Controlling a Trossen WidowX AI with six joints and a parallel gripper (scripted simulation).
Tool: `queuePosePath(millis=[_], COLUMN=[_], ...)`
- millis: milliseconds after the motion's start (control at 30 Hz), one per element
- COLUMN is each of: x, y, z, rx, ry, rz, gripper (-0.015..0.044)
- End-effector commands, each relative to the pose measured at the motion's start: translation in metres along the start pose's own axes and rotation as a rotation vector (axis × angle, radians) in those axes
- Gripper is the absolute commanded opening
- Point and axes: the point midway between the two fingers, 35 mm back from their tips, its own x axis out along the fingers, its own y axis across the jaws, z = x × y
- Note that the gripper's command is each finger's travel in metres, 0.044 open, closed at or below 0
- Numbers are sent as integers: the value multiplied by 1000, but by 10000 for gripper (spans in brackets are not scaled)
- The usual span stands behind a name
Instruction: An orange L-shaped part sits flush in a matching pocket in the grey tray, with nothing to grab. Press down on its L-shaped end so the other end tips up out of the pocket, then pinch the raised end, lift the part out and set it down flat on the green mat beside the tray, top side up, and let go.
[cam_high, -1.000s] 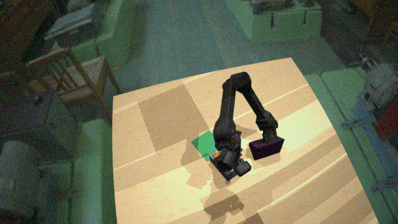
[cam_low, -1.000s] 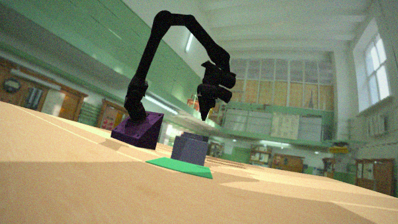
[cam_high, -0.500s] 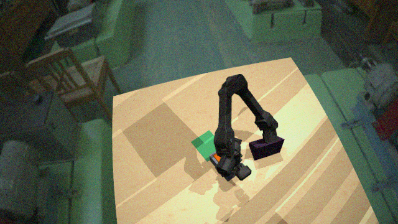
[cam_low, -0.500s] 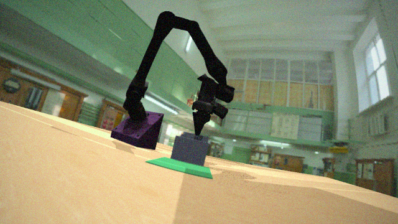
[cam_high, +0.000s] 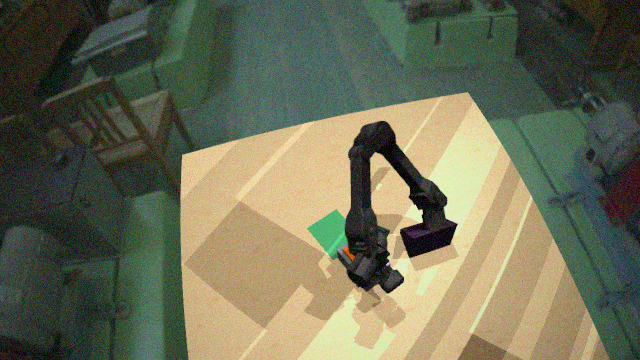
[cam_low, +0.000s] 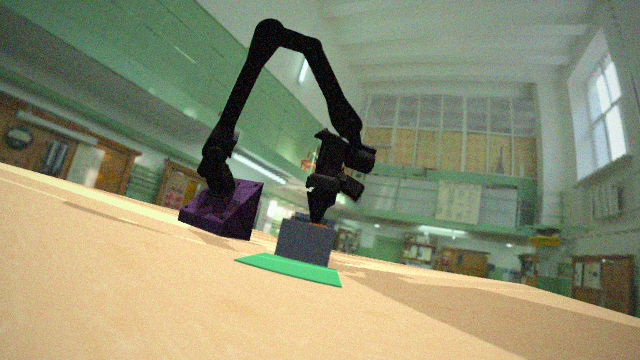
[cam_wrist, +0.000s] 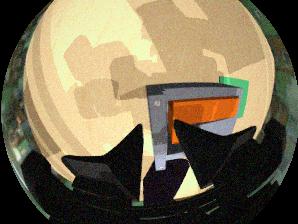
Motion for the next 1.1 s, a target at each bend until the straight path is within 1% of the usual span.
queuePosePath(millis=[0,400,900,1067], x=[7,26,25,19], y=[-1,-1,1,6], z=[1,0,-1,0], rx=[-4,-3,-2,-3], ry=[-4,-3,-2,-3], rz=[-6,-8,3,-1], gripper=[180,180,180,180])
